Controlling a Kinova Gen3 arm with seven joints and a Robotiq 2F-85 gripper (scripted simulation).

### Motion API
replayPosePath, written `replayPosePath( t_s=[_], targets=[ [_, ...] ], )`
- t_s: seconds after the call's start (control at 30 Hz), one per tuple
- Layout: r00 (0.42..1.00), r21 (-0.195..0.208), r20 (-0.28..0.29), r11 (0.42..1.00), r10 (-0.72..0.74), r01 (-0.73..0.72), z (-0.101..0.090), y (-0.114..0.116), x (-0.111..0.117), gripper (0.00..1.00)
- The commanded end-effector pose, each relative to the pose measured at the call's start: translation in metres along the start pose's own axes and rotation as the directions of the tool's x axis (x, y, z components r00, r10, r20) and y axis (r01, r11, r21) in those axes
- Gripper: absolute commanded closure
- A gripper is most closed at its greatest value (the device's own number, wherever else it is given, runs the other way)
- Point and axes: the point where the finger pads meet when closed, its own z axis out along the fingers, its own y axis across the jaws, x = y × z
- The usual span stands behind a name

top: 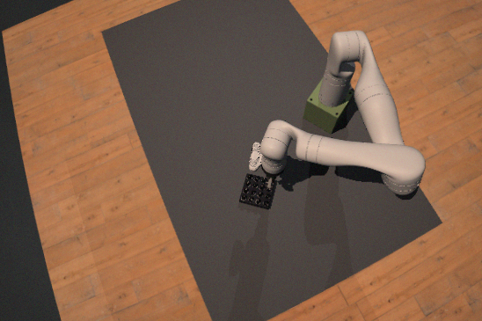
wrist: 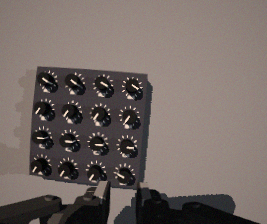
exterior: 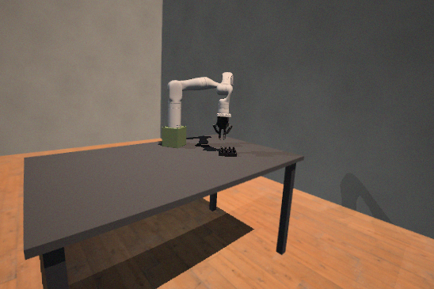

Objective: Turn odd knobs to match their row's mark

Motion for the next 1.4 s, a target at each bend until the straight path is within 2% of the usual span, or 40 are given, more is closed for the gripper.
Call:
replayPosePath(
  t_s=[0.0,1.37],
  targets=[
    [1.000,0.001,0.000,1.000,0.000,0.000,-0.0005,-0.0004,0.0001,0.81],
    [1.000,0.001,0.000,1.000,0.000,0.000,0.0033,-0.0005,0.0001,0.81]
  ],
)
